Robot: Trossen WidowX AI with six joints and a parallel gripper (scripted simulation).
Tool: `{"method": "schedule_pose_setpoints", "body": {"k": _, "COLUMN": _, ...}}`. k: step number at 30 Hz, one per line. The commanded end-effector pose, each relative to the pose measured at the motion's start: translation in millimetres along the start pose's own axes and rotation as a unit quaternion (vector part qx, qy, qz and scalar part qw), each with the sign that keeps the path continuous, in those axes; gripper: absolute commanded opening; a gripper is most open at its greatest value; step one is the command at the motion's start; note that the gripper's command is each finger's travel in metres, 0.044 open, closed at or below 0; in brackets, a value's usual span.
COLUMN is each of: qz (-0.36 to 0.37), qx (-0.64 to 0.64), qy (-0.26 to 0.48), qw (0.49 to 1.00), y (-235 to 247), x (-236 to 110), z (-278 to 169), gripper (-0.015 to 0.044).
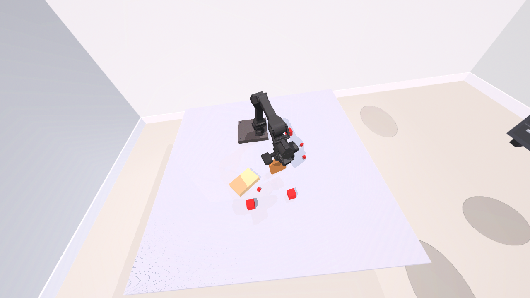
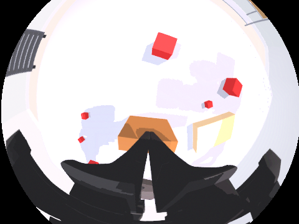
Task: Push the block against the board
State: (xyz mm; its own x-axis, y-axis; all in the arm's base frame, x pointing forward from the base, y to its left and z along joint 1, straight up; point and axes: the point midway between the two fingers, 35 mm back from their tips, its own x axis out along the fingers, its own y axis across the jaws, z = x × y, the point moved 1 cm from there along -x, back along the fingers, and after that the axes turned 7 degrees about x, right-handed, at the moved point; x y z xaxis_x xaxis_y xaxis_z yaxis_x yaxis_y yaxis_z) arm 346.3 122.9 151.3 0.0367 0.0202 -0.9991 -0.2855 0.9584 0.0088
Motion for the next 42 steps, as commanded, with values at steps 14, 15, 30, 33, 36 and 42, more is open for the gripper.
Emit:
{"method": "schedule_pose_setpoints", "body": {"k": 14, "qz": -0.006, "qx": 0.003, "qy": 0.007, "qw": 1.000, "y": -2.8, "x": 48.7, "z": -5.7, "gripper": 0.0000}}
{"method": "schedule_pose_setpoints", "body": {"k": 15, "qz": -0.006, "qx": 0.003, "qy": 0.007, "qw": 1.000, "y": -3.0, "x": 48.5, "z": -7.2, "gripper": 0.0000}}
{"method": "schedule_pose_setpoints", "body": {"k": 30, "qz": -0.006, "qx": 0.003, "qy": 0.008, "qw": 1.000, "y": -5.9, "x": 47.3, "z": -30.4, "gripper": 0.0000}}
{"method": "schedule_pose_setpoints", "body": {"k": 33, "qz": -0.006, "qx": 0.003, "qy": 0.008, "qw": 1.000, "y": -6.5, "x": 47.3, "z": -35.1, "gripper": 0.0000}}
{"method": "schedule_pose_setpoints", "body": {"k": 36, "qz": -0.006, "qx": 0.003, "qy": 0.008, "qw": 1.000, "y": -7.0, "x": 47.3, "z": -39.9, "gripper": 0.0000}}
{"method": "schedule_pose_setpoints", "body": {"k": 42, "qz": -0.006, "qx": 0.003, "qy": 0.008, "qw": 1.000, "y": -8.1, "x": 47.6, "z": -49.5, "gripper": 0.0000}}
